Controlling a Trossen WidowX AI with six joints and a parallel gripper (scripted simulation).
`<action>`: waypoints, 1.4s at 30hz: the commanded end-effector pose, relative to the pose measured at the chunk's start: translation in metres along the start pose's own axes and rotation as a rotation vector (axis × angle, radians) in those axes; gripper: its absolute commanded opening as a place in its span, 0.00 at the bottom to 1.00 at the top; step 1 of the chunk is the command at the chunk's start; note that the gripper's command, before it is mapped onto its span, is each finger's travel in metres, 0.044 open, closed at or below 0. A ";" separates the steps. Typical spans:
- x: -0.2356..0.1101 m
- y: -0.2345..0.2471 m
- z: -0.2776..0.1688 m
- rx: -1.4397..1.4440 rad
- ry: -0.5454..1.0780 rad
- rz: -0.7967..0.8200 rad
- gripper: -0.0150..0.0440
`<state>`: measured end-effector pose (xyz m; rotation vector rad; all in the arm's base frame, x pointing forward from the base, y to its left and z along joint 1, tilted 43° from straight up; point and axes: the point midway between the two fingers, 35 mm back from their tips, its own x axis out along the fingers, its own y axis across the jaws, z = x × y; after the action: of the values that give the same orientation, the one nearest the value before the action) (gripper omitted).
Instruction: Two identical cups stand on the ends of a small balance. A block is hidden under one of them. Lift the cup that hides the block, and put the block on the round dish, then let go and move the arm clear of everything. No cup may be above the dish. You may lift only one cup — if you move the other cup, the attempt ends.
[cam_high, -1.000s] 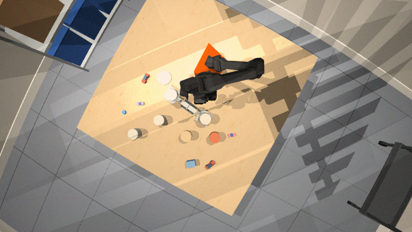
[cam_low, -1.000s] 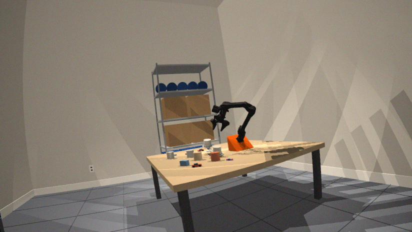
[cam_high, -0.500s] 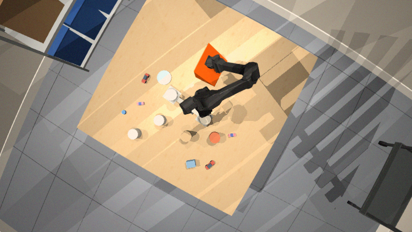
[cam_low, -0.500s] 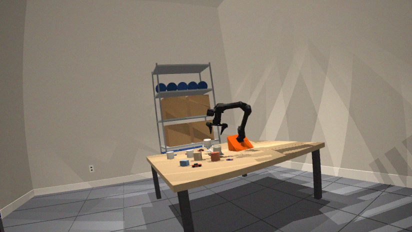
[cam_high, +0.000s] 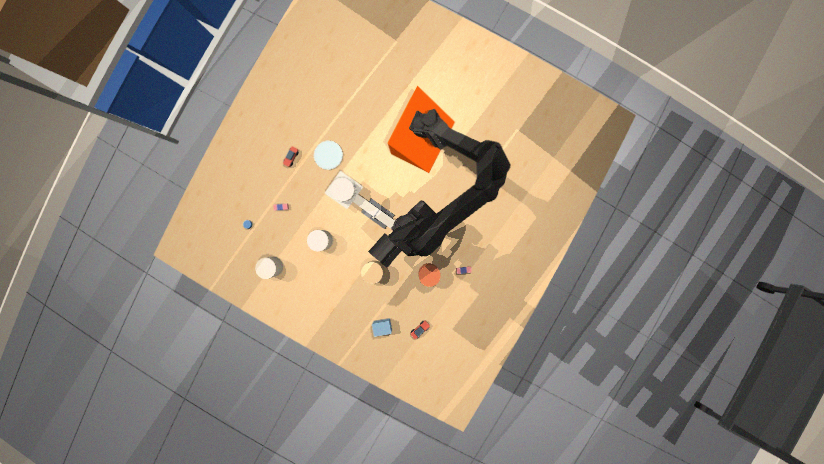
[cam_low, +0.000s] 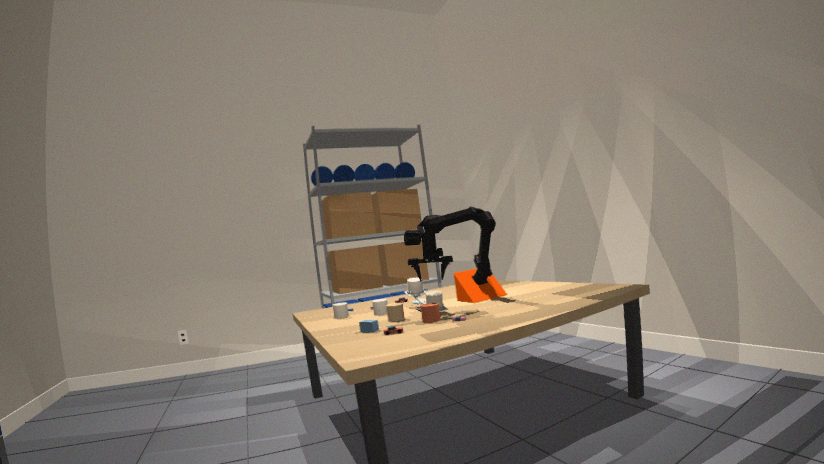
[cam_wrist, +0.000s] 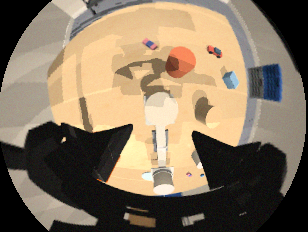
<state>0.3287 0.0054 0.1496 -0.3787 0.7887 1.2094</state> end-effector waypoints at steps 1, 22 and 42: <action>0.014 -0.002 0.013 -0.120 0.025 0.048 1.00; 0.045 -0.001 0.017 -0.167 0.033 0.067 1.00; 0.077 0.000 0.016 -0.167 0.031 0.067 1.00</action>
<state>0.3448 0.0651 0.1090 -0.5206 0.7321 1.3390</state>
